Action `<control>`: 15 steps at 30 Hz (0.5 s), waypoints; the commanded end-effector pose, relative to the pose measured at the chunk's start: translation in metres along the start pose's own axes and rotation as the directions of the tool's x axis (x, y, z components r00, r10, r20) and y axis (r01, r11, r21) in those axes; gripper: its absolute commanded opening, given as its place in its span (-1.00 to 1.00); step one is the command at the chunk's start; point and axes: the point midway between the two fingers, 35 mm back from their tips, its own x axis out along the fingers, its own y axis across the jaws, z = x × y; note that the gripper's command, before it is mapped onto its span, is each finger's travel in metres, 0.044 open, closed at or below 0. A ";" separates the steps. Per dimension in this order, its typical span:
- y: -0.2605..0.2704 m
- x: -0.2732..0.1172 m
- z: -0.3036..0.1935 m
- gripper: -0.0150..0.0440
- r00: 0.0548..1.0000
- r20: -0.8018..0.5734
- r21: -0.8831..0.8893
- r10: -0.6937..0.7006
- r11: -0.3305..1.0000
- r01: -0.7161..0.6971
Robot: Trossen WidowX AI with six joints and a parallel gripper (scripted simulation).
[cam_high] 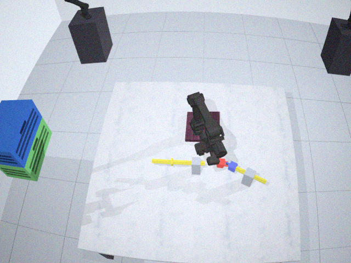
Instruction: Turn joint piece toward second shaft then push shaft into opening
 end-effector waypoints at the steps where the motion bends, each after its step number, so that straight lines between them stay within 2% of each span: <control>1: 0.000 0.002 -0.001 1.00 1.000 0.018 0.117 -0.004 0.993 0.002; 7: 0.001 0.003 -0.002 1.00 0.999 0.035 0.259 -0.008 0.966 -0.001; 15: 0.002 0.009 -0.003 1.00 0.999 0.036 0.264 -0.008 0.965 -0.002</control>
